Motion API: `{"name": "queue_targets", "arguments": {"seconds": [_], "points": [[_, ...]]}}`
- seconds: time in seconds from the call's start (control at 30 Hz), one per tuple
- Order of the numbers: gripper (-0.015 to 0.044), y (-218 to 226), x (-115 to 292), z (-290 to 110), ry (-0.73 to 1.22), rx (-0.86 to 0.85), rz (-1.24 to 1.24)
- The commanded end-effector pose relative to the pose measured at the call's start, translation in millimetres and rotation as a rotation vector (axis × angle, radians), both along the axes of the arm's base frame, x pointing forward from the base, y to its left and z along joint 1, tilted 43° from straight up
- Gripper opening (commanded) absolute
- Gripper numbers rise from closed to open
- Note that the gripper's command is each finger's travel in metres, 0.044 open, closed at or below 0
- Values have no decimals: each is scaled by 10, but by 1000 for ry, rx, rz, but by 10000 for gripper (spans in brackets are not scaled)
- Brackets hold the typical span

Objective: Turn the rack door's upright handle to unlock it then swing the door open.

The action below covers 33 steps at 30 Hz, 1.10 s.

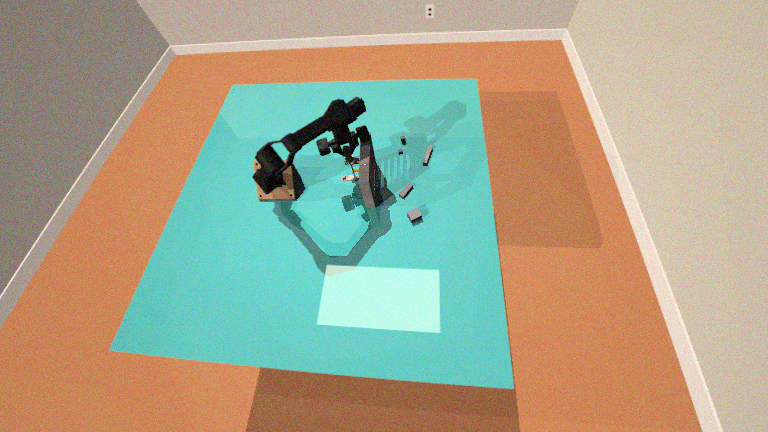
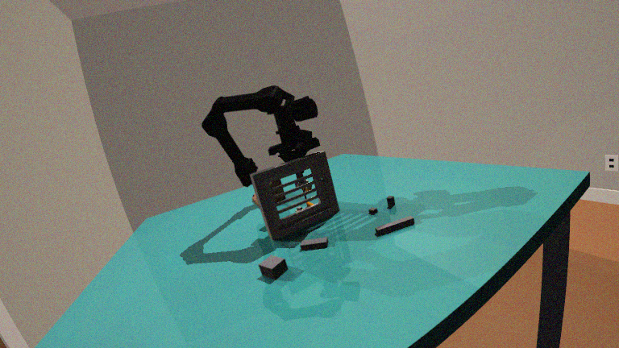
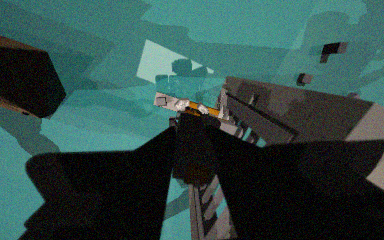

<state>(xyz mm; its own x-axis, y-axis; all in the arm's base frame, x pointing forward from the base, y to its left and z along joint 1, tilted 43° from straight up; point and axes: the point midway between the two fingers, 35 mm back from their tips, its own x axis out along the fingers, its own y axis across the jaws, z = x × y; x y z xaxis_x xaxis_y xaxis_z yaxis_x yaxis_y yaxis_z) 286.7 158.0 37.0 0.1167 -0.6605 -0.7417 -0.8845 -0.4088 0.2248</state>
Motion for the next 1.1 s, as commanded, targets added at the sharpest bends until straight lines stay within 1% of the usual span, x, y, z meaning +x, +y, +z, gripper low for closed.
{"name": "queue_targets", "arguments": {"seconds": [0.0, 0.1, 0.13, 0.23, 1.07], "points": [[195, -14, 8, 8, 9, -10, 17], [274, -14, 8, 8, 9, -10, 17], [283, -14, 8, 8, 9, -10, 17], [283, -14, 8, 8, -39, -1, -38], [283, -13, 9, 9, -860, 147, -954]]}}
